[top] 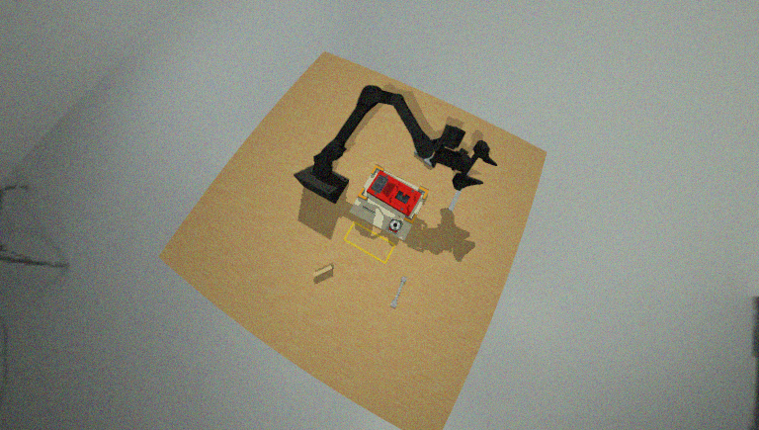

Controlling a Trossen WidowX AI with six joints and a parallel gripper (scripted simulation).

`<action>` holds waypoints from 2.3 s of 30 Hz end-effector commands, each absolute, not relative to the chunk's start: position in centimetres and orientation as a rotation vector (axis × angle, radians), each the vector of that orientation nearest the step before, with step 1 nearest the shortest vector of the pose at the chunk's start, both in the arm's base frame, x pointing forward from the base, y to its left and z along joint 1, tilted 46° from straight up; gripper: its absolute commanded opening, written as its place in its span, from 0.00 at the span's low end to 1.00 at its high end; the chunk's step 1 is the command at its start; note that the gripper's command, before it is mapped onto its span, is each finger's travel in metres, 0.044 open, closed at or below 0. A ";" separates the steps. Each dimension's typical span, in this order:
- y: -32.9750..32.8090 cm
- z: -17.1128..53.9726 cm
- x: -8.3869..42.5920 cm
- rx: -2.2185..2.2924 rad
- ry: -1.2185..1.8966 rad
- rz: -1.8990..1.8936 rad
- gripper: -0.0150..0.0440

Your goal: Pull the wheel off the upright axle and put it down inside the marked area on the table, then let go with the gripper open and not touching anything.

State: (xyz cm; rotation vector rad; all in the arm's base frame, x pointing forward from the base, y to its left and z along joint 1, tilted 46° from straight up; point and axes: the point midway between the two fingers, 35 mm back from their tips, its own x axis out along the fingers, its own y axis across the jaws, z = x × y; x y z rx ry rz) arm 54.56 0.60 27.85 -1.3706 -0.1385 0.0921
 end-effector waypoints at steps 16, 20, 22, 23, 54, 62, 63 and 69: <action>-6.5 15.5 54.4 -0.617 0.414 0.286 0.76; -8.3 12.4 53.2 -0.372 0.574 0.277 0.76; -9.1 10.8 52.2 -0.235 0.654 0.264 0.76; -9.4 10.1 51.7 -0.164 0.695 0.254 0.76; -14.5 3.2 34.2 1.916 1.624 -0.784 0.76; -13.8 4.0 34.2 1.917 1.624 -0.784 0.76; -13.8 4.0 34.2 1.917 1.624 -0.784 0.76; -13.5 3.6 34.3 1.917 1.624 -0.784 0.76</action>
